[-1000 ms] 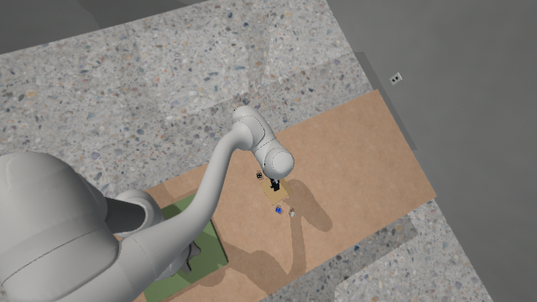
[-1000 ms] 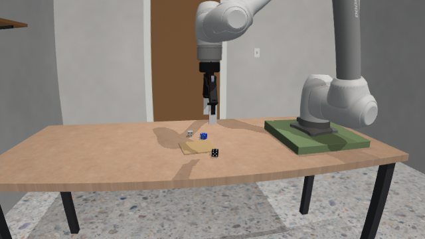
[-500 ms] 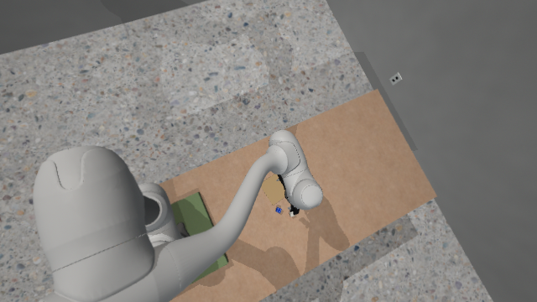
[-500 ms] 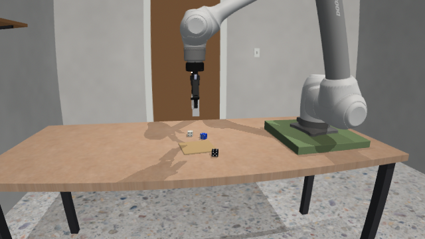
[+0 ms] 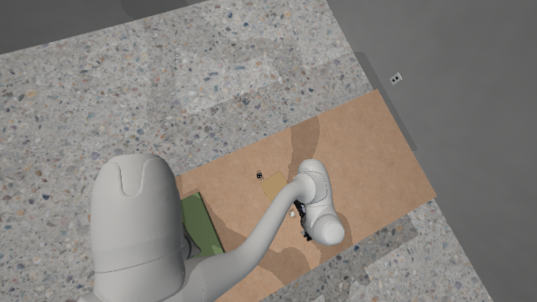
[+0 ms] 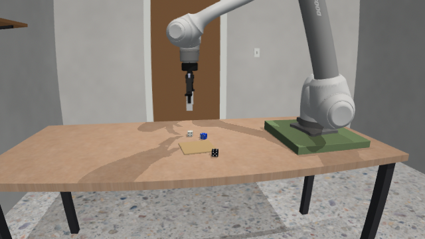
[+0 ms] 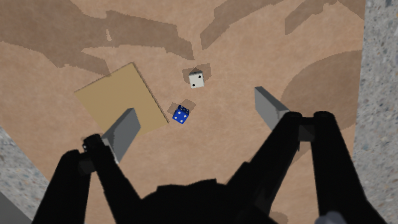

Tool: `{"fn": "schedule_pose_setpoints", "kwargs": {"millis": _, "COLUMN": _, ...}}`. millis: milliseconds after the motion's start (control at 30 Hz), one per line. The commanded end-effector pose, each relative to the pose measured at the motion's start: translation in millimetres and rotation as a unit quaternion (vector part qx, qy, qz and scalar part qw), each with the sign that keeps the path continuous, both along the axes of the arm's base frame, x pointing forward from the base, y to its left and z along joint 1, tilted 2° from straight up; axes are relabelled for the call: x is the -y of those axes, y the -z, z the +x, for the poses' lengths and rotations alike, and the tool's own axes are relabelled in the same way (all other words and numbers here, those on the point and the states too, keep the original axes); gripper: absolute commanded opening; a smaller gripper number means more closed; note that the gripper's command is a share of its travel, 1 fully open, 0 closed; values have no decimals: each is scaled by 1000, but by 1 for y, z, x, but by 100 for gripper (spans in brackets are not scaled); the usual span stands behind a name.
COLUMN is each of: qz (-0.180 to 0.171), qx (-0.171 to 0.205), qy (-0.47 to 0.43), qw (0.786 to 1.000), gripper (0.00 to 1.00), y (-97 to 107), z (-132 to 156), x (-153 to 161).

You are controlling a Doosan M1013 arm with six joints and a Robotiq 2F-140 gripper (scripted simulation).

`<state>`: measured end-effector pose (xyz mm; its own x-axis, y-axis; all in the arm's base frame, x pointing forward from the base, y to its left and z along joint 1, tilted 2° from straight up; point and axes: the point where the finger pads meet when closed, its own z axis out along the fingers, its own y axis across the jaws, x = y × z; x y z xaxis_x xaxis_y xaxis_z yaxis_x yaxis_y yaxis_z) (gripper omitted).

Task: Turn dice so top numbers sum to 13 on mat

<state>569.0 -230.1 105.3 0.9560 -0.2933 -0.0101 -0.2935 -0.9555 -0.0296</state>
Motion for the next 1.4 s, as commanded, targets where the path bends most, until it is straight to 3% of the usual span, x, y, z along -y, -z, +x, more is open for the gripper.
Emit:
{"fn": "schedule_pose_setpoints", "kwargs": {"millis": 0, "qz": 0, "qx": 0, "qy": 0, "qw": 1000, "gripper": 100, "y": 0, "z": 0, "x": 3}}
{"fn": "schedule_pose_setpoints", "kwargs": {"millis": 400, "qz": 0, "qx": 0, "qy": 9, "qw": 1000, "gripper": 100, "y": 1, "z": 0, "x": 3}}
{"fn": "schedule_pose_setpoints", "kwargs": {"millis": 767, "qz": 0, "qx": -6, "qy": 193, "qw": 981, "gripper": 100, "y": 9, "z": 0, "x": 3}}
{"fn": "schedule_pose_setpoints", "kwargs": {"millis": 1000, "qz": 0, "qx": -9, "qy": 285, "qw": 958, "gripper": 100, "y": 13, "z": 1, "x": 3}}
{"fn": "schedule_pose_setpoints", "kwargs": {"millis": 1033, "qz": 0, "qx": -10, "qy": 326, "qw": 945, "gripper": 100, "y": 15, "z": 1, "x": 3}}
{"fn": "schedule_pose_setpoints", "kwargs": {"millis": 1200, "qz": 0, "qx": -12, "qy": 383, "qw": 924, "gripper": 100, "y": 18, "z": 1, "x": 3}}
{"fn": "schedule_pose_setpoints", "kwargs": {"millis": 1367, "qz": 0, "qx": -15, "qy": 470, "qw": 882, "gripper": 100, "y": 22, "z": 1, "x": 2}}
